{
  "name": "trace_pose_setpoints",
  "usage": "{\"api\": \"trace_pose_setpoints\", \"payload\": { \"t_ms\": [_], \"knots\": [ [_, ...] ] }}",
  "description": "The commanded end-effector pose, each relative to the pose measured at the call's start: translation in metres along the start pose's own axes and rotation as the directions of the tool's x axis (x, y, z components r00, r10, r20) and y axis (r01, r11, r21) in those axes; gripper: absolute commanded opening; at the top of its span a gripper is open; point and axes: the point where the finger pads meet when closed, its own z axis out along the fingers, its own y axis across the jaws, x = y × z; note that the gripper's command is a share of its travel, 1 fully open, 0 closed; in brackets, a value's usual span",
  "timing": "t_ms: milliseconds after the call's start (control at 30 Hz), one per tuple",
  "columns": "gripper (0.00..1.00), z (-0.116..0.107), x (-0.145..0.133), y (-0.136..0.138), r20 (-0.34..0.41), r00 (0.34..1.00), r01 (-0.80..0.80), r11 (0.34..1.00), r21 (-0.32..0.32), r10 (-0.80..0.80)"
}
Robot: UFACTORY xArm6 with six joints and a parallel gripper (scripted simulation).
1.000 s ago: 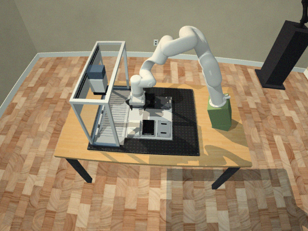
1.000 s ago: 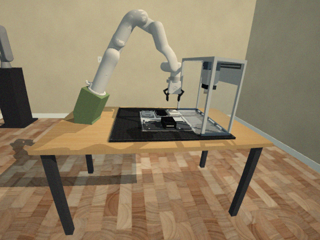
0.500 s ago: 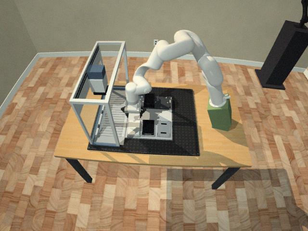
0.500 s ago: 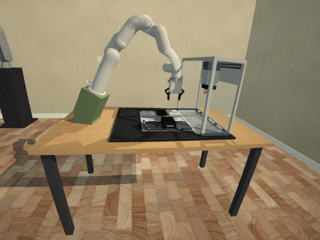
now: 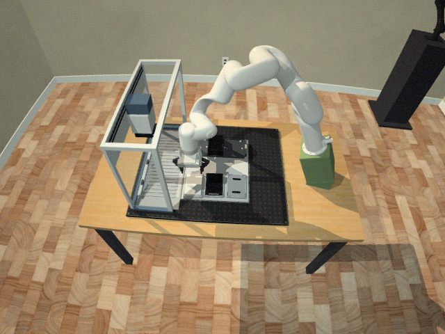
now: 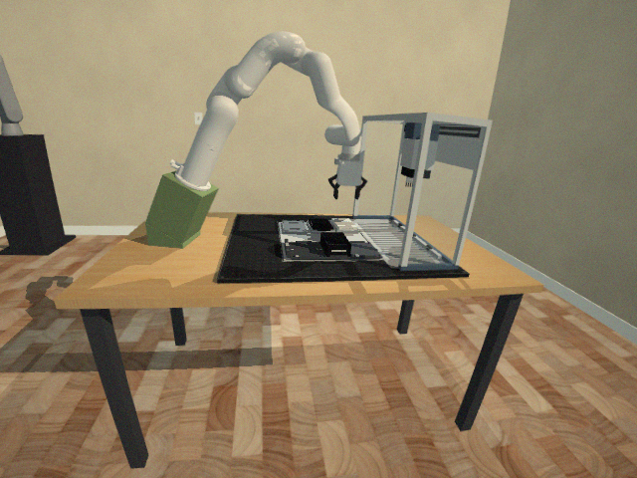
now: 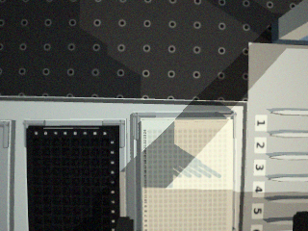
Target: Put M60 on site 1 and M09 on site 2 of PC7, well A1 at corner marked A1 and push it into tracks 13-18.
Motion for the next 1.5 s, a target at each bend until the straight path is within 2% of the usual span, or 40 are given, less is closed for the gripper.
{"api": "trace_pose_setpoints", "payload": {
  "t_ms": [0,1467],
  "knots": [
    [1.00,-0.002,0.000,0.002,-0.001,1.000,0.000,1.000,-0.004,0.000],
    [1.00,0.065,0.001,0.002,-0.001,1.000,0.000,1.000,-0.004,0.000]
  ]
}}
